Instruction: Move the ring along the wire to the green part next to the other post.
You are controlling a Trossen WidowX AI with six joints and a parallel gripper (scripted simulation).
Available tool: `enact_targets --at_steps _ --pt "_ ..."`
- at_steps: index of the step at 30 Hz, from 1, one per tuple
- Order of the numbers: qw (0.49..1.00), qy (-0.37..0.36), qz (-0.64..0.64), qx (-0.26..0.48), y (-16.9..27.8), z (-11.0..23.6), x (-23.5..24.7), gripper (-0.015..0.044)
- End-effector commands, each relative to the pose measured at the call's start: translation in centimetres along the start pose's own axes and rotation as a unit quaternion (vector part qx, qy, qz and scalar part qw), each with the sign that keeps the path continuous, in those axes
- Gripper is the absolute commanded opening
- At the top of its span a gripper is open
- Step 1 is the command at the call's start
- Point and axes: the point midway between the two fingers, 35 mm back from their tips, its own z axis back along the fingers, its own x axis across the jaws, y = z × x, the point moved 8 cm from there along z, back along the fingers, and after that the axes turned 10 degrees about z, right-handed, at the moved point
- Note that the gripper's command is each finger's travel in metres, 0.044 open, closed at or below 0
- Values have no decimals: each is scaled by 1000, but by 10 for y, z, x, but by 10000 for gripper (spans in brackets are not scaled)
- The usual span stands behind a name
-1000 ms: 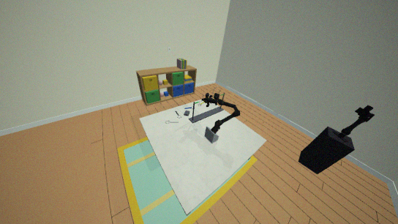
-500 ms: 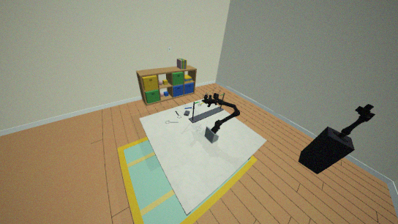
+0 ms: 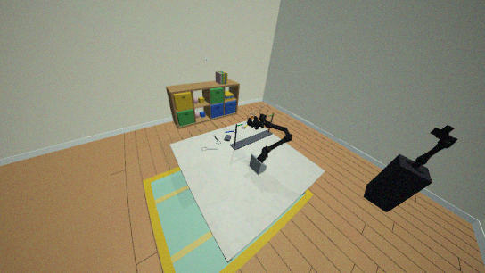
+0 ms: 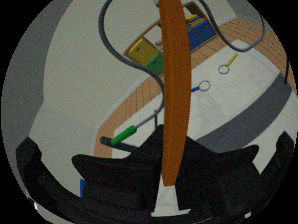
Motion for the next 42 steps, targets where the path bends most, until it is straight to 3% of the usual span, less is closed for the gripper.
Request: enact_targets --at_steps 1,21,42 --pt "999 25 45 2 3 -2 -3 -150" --pt "958 140 249 -4 5 -3 -20 -150" --pt "858 252 448 -10 0 -1 -37 -150"
